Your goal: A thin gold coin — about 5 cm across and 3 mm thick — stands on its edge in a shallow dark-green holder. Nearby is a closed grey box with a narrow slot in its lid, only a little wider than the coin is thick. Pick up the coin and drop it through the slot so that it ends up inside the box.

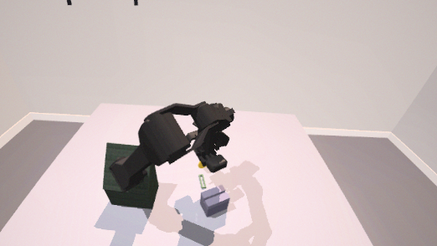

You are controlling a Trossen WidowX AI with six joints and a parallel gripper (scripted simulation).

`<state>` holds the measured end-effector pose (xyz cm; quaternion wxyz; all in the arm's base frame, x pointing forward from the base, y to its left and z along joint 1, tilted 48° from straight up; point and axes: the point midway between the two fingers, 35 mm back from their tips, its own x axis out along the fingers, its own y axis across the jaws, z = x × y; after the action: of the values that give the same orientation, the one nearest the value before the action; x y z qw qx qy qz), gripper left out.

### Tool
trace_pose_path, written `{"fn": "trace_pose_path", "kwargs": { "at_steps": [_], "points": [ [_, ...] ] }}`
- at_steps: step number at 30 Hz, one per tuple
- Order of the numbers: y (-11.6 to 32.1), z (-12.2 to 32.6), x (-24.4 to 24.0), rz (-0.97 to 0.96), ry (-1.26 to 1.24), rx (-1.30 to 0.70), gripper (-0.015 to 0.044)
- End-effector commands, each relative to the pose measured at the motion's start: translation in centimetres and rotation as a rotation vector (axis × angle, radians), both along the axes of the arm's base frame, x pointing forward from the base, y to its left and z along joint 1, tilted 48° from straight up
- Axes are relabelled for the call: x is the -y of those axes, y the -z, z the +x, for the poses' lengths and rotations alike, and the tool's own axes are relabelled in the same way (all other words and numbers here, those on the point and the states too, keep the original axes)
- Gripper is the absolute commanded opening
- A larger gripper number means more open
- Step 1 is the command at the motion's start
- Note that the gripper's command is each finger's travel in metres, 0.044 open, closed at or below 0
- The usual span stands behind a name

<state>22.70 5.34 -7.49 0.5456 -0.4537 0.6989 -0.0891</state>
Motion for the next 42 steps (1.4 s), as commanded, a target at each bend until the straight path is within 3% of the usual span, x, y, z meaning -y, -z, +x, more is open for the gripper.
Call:
{"fn": "trace_pose_path", "kwargs": {
  "at_steps": [1,42],
  "points": [
    [-0.1,0.0,0.1,-0.001,0.071,0.073,0.0000],
    [-5.5,3.8,4.9,0.005,0.069,0.072,0.0000]
  ]
}}
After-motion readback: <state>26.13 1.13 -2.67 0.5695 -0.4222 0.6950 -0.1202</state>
